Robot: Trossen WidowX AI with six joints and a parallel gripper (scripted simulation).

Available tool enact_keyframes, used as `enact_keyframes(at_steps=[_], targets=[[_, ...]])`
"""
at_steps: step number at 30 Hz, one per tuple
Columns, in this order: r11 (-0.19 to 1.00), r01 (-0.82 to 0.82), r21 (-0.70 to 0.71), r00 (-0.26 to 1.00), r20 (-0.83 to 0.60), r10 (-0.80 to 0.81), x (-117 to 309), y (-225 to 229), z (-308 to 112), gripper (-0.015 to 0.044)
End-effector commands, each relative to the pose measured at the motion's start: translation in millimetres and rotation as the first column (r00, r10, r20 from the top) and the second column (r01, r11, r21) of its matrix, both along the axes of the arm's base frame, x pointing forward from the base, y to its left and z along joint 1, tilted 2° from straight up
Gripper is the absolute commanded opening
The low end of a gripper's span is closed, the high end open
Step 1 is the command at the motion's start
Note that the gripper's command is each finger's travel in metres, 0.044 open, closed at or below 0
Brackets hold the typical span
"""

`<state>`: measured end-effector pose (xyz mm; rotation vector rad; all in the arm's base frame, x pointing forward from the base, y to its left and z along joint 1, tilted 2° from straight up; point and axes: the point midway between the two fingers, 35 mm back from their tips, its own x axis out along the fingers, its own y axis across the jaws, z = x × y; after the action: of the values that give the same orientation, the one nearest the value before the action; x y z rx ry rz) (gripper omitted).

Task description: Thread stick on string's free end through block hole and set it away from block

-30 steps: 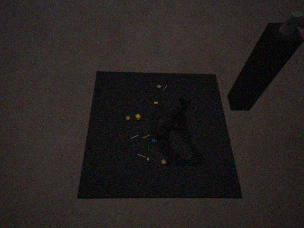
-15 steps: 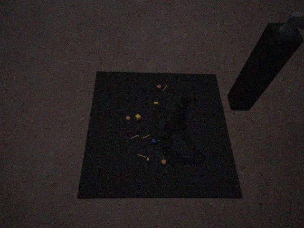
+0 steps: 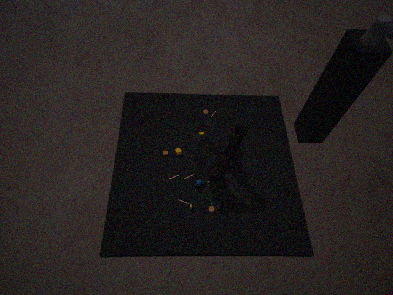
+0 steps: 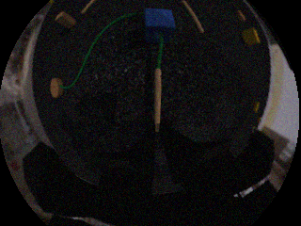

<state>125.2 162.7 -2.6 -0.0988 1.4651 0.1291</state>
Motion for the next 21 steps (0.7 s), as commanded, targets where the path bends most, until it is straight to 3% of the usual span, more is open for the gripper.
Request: enact_keyframes(at_steps=[1, 5, 13, 17, 21], targets=[[1.0, -0.001, -0.012, 1.0, 0.001, 0.001, -8.2, -2.8, -8.6, 0.0], [1.0, -0.001, -0.012, 1.0, 0.001, 0.001, -8.6, -2.9, -9.1, 0.0], [1.0, -0.004, -0.007, 1.0, -0.002, 0.004, -7.0, -0.2, 3.0, 0.021], [1.0, -0.004, -0.007, 1.0, -0.002, 0.004, -9.1, -0.3, 62.6, 0.021], [1.0, -0.004, -0.007, 1.0, -0.002, 0.004, -10.6, -2.0, 73.4, 0.021]])
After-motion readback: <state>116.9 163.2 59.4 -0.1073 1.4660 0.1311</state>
